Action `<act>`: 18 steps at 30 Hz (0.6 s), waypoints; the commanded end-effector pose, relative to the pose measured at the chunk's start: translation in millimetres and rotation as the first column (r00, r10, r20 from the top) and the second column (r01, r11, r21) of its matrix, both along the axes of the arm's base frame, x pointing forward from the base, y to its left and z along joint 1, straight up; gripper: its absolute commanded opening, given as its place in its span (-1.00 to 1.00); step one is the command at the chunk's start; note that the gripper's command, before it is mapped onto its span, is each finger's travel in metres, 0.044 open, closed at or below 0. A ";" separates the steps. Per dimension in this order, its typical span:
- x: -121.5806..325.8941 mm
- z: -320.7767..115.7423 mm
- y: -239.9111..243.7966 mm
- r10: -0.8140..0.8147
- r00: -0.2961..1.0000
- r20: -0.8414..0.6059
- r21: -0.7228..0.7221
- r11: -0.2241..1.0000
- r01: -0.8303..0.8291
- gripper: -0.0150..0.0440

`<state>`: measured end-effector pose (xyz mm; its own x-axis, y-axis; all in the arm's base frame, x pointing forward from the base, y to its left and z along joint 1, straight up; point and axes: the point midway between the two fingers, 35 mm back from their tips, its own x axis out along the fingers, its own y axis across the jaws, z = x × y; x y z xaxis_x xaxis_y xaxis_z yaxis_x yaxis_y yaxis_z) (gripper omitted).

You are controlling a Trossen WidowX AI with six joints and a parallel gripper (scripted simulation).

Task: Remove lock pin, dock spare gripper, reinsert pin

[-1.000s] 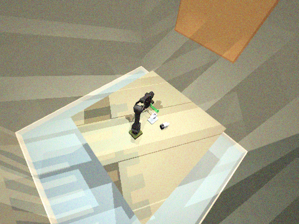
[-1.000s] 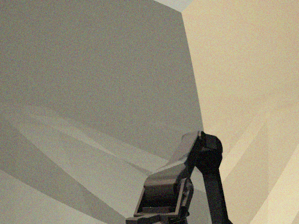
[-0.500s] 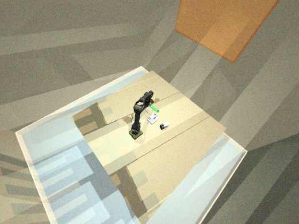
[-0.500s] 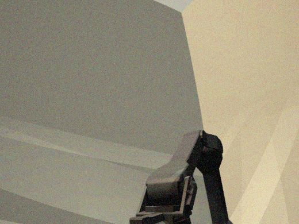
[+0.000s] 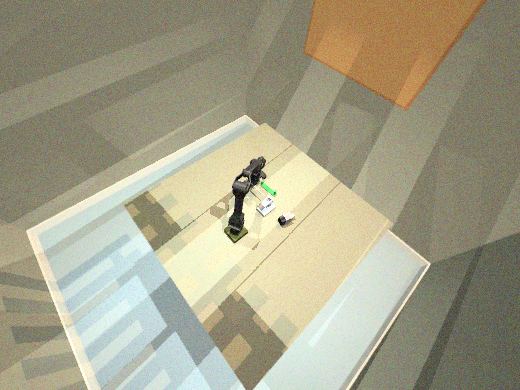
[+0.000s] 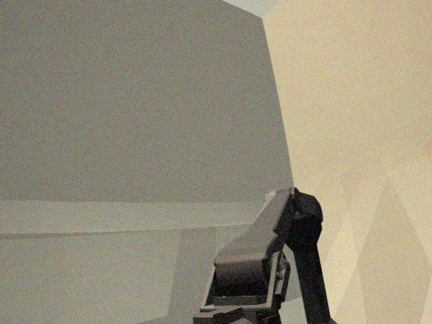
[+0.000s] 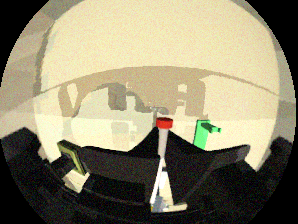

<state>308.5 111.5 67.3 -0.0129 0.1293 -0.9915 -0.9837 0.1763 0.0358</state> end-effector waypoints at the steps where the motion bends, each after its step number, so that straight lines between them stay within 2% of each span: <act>1: 2.2 3.0 4.1 -0.003 1.000 0.002 0.003 1.000 0.003 -0.49; 18: -3.2 24.1 2.1 0.002 1.000 -0.015 -0.005 1.000 -0.002 -0.49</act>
